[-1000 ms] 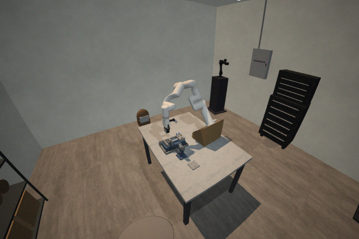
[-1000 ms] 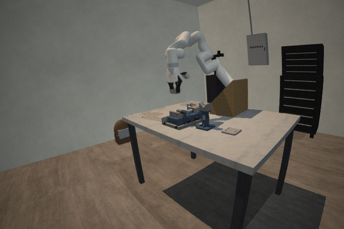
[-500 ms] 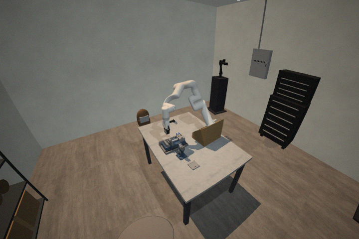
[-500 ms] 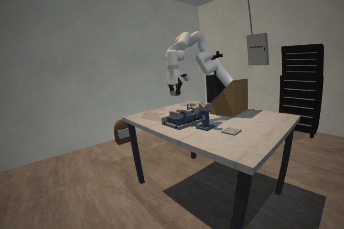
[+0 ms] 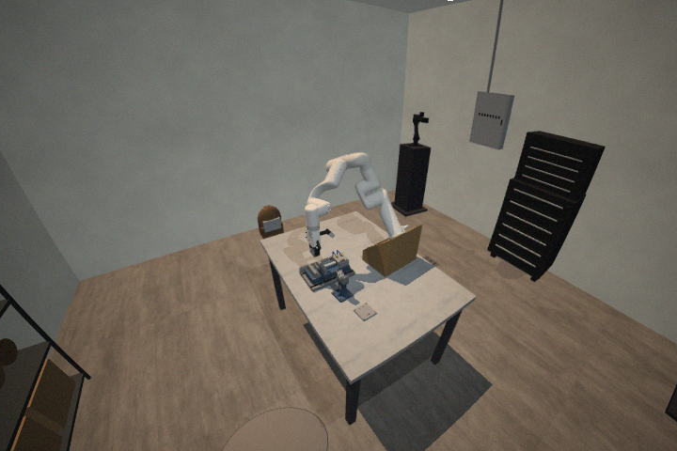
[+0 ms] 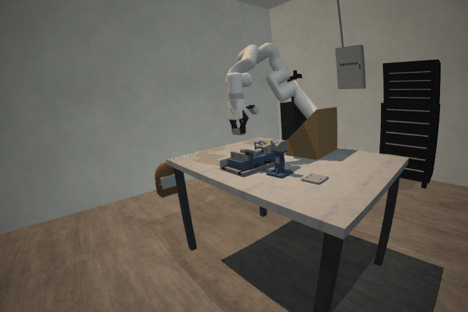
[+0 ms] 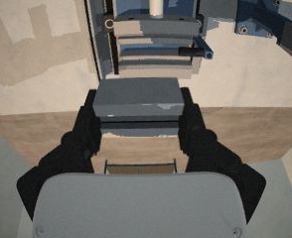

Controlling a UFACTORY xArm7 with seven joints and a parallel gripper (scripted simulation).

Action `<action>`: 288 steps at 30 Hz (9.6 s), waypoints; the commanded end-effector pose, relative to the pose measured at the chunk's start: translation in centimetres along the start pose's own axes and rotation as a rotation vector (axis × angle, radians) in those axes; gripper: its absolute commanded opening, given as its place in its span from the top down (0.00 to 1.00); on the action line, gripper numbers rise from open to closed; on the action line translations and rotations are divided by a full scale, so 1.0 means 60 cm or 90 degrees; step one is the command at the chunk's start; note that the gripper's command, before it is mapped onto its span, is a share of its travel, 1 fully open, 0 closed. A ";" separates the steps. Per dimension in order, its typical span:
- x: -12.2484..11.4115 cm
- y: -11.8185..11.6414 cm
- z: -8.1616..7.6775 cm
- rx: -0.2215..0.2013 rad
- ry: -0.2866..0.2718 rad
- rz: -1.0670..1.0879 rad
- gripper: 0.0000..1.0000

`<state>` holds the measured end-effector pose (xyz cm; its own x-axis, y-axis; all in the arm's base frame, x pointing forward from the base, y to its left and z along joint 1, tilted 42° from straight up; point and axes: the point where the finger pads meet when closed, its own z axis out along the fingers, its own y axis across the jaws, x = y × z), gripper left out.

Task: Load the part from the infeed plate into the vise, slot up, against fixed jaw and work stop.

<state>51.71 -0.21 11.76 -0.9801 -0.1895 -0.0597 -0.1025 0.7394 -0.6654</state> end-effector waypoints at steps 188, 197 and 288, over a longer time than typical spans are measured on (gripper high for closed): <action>-0.004 0.002 0.142 -0.001 -0.003 0.000 1.00; -0.004 0.002 0.147 -0.001 -0.003 0.000 1.00; -0.007 0.002 0.161 -0.001 -0.002 0.000 1.00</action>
<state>53.60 -6.48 4.42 -0.9801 -0.1892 -0.0595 -0.1023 0.7394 -0.6655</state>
